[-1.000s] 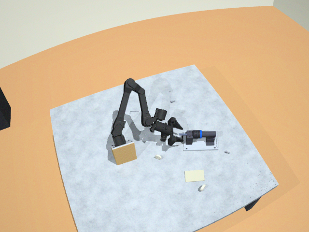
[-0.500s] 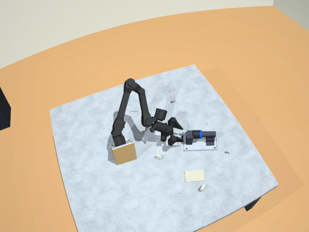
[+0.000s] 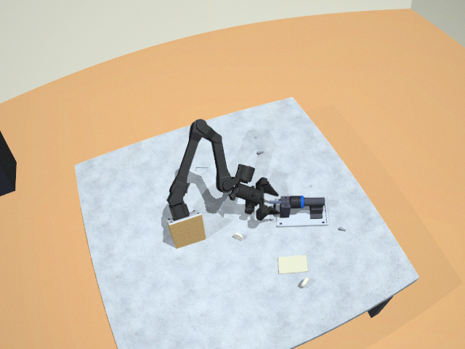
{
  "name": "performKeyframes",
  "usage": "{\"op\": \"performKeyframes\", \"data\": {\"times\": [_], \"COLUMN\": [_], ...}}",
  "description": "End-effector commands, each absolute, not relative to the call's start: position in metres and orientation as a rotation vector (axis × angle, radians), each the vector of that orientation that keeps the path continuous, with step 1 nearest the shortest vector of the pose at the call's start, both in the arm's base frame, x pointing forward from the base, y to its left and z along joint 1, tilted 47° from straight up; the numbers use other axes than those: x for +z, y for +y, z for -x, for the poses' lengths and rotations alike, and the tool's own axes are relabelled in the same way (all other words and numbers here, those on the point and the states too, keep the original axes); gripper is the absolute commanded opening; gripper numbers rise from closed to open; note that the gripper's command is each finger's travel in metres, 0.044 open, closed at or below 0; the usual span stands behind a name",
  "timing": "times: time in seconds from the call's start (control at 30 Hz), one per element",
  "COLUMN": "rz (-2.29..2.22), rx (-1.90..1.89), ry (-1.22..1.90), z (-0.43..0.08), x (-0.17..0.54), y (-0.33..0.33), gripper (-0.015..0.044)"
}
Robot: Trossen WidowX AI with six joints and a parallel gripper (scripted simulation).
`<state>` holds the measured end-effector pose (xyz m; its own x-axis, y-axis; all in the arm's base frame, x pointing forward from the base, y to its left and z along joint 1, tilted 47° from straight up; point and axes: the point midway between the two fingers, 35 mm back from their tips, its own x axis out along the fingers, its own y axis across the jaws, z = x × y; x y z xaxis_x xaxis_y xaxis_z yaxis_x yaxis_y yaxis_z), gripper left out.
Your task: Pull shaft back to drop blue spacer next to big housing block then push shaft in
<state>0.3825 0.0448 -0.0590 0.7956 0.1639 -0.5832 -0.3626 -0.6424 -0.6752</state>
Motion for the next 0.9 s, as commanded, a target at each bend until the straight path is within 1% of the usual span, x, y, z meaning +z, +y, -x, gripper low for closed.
{"op": "performKeyframes", "data": {"times": [0.0,0.1,0.6,0.87], "rz": [2.13,2.13,2.132,2.131], "rx": [0.781,0.781,0.788,0.785], "ry": [0.155,0.155,0.147,0.151], "z": [-0.3848,-0.3848,-0.3834,-0.3827], "x": [-0.06,-0.06,-0.0597,-0.0595], "y": [0.0439,0.0439,0.0449,0.0451], "gripper": [0.044,0.044,0.0046,0.0]}}
